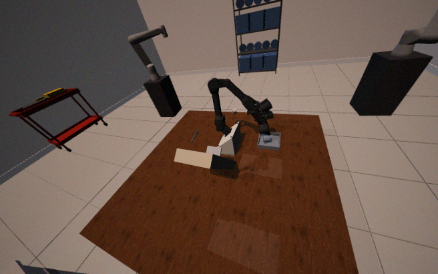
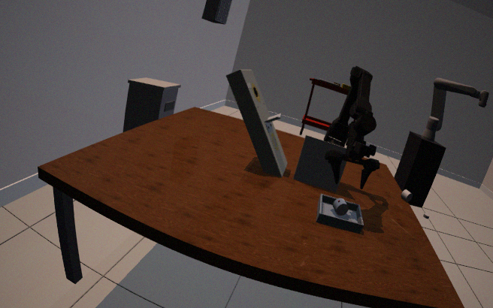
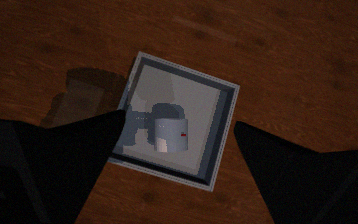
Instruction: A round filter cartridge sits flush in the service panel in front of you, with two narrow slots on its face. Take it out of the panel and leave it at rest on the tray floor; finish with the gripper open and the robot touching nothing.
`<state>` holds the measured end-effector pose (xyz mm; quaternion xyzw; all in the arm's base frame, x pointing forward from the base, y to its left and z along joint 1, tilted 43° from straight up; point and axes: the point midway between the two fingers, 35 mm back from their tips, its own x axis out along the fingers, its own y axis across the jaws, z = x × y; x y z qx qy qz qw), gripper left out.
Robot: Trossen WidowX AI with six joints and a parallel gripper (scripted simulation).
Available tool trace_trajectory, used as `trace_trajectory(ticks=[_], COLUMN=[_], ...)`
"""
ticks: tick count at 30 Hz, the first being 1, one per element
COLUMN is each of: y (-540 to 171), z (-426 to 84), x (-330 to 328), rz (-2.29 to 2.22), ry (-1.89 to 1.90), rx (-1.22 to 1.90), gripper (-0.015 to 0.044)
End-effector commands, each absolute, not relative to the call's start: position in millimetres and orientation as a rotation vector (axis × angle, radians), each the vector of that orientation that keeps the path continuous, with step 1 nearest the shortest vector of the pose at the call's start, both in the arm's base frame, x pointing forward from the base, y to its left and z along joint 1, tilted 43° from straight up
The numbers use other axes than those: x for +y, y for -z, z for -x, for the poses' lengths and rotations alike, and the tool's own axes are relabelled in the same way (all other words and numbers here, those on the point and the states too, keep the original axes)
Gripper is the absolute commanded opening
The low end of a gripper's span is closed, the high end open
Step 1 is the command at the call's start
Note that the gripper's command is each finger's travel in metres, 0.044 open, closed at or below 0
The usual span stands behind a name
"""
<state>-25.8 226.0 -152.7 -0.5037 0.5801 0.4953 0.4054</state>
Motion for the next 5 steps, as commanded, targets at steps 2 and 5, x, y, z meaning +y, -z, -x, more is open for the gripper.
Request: trace_trajectory(ticks=[2, 5], y=[152.8, 152.8], z=[25.8, 25.8], x=[226.3, 226.3], rz=[1.269, 1.269], ry=[-1.250, -1.250], rx=[1.463, 1.463], gripper=[0.0440, 0.0440])
